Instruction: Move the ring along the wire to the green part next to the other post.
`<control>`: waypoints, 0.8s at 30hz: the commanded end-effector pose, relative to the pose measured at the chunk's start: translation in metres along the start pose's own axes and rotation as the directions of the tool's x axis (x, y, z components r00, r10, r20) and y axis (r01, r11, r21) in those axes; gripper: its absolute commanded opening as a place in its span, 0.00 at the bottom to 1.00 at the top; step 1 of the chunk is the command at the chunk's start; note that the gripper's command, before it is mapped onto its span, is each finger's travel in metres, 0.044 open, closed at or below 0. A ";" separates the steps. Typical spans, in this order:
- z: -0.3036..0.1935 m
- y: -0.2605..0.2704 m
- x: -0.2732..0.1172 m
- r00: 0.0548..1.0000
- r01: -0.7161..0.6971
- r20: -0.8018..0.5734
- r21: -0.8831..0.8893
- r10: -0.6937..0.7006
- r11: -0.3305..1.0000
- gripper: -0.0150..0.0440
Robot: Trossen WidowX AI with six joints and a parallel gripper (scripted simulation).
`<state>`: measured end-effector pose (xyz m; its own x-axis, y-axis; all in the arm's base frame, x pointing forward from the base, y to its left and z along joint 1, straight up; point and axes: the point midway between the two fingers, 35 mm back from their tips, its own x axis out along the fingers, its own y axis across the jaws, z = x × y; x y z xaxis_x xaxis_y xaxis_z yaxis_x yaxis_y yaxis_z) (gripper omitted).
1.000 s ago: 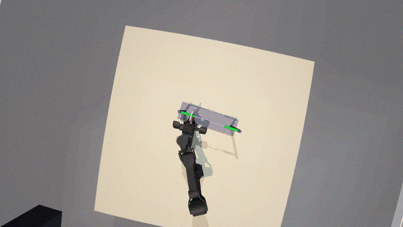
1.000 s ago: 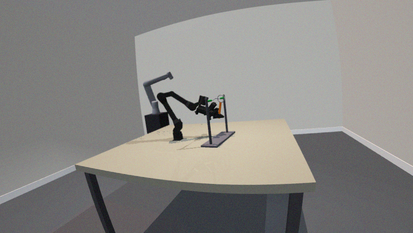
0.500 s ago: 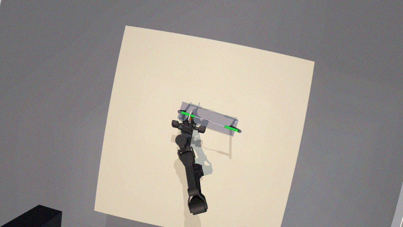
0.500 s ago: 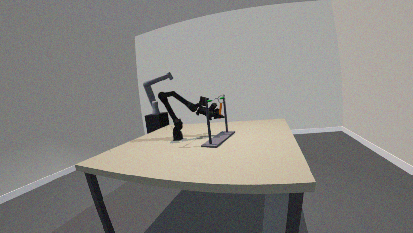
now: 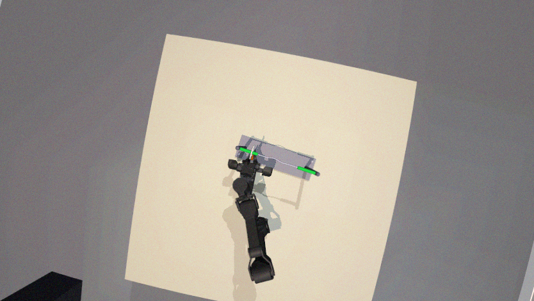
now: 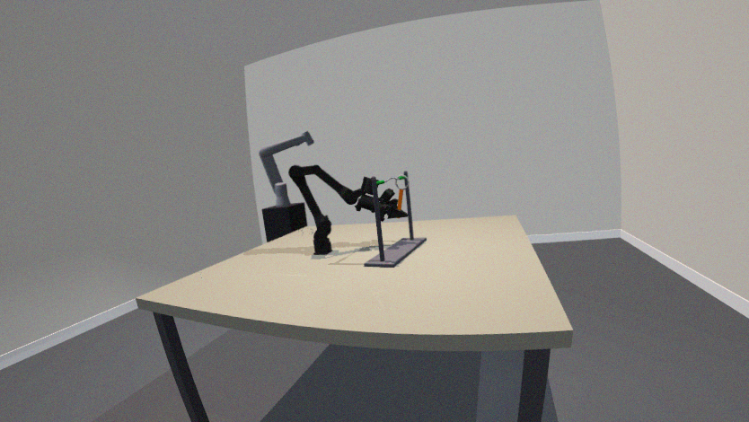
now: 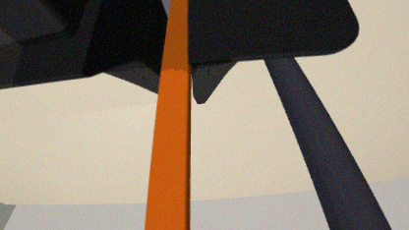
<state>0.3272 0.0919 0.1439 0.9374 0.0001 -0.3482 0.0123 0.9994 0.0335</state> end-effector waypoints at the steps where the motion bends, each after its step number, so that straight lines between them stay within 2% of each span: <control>1: -0.001 -0.001 0.000 1.000 0.005 0.001 0.004 -0.005 1.000 0.00; 15: -0.001 -0.001 0.000 1.000 0.005 0.001 0.004 -0.005 1.000 0.00; 24: 0.000 0.000 0.000 1.000 0.001 0.000 0.000 -0.001 1.000 0.40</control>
<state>0.3271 0.0917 0.1437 0.9375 -0.0012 -0.3479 0.0135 0.9994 0.0329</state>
